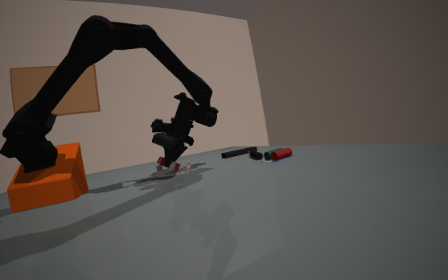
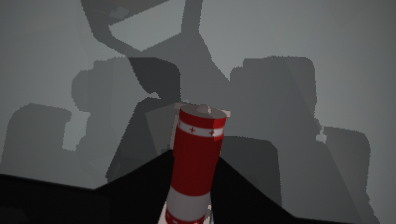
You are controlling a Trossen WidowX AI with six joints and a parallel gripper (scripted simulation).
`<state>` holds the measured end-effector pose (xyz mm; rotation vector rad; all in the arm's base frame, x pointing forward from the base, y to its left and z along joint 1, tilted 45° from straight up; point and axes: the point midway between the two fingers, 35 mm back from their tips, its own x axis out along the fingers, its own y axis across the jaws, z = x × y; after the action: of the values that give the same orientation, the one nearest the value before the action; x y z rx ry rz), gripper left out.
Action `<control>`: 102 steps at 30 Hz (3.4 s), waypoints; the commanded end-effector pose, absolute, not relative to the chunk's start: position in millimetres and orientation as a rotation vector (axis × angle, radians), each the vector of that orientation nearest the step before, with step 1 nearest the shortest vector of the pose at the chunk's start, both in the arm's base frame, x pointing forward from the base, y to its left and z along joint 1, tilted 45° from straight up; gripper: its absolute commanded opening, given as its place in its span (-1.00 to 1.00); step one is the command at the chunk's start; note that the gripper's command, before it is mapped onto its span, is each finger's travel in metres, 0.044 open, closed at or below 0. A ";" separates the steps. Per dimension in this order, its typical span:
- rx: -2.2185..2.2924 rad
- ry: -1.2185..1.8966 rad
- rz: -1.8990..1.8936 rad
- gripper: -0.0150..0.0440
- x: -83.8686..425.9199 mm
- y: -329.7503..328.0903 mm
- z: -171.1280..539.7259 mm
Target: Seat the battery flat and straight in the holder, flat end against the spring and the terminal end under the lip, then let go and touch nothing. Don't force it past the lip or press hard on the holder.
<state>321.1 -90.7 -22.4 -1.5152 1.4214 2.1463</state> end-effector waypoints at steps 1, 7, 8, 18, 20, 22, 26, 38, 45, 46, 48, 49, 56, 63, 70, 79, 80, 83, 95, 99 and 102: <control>-1.503 1.412 2.150 -0.22 323.9 -93.1 -22.4; -1.502 1.415 2.152 -0.22 326.9 -95.6 -21.9; -1.502 1.416 2.153 -0.22 327.4 -96.0 -21.8; -1.499 1.420 2.155 -0.22 332.0 -99.2 -20.3; -1.497 1.420 2.156 -0.22 332.9 -99.7 -19.9; -1.496 1.421 2.157 -0.22 333.7 -100.3 -19.6; -1.493 1.422 2.159 -0.22 335.3 -101.2 -18.8; -1.486 1.428 2.164 -0.22 339.8 -103.8 -16.8; -1.483 1.431 2.166 -0.22 341.3 -104.6 -16.2; -1.483 1.431 2.166 -0.22 341.3 -104.6 -16.2; -1.483 1.431 2.166 -0.22 341.3 -104.6 -16.2; -1.483 1.431 2.166 -0.22 341.3 -104.6 -16.2; -1.508 1.436 2.160 -0.22 341.3 -104.5 -17.5; -1.556 1.445 2.144 -0.22 341.1 -104.4 -19.7; -1.605 1.452 2.128 -0.22 340.9 -104.1 -21.9; -1.667 1.463 2.106 -0.22 340.2 -104.0 -24.4; -1.673 1.464 2.103 -0.22 340.2 -104.0 -24.7; -1.694 1.467 2.096 -0.22 339.9 -103.9 -25.4; -1.774 1.481 2.063 -0.22 338.5 -103.7 -28.1; -1.800 1.486 2.051 -0.22 337.9 -103.6 -28.8; -1.820 1.490 2.042 -0.22 337.4 -103.5 -29.3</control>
<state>334.1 -100.5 -27.2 -1.7716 1.4832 2.0695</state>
